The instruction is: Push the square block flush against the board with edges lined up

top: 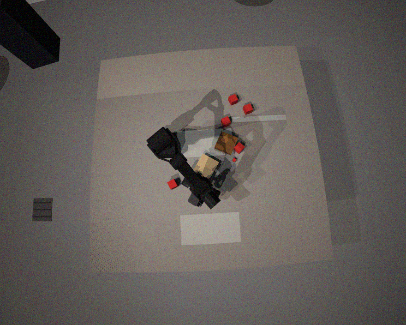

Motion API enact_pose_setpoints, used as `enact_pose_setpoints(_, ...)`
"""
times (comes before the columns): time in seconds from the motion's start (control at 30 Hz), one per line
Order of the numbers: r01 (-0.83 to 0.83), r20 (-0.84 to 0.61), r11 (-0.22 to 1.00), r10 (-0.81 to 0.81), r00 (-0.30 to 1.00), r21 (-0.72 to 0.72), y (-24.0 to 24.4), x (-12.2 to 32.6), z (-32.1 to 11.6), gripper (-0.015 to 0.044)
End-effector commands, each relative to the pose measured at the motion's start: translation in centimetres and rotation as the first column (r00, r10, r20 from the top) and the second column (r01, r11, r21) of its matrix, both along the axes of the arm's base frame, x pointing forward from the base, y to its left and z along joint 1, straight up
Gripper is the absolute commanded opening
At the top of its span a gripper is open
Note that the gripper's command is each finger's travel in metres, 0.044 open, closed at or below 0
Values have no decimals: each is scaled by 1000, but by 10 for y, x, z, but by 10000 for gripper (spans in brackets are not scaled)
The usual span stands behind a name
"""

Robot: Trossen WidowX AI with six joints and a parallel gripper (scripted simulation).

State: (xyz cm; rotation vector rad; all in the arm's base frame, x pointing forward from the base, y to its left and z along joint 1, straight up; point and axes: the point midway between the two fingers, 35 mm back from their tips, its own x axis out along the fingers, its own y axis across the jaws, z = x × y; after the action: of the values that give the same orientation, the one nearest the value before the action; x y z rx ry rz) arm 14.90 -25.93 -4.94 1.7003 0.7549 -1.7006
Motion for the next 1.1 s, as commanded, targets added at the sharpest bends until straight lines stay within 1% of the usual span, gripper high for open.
enact_pose_setpoints(0.0,3,3,1000,-3,1000,2,4,4,0,0)
enact_pose_setpoints(1.07,3,6,1000,-3,1000,4,26,26,-1,0)
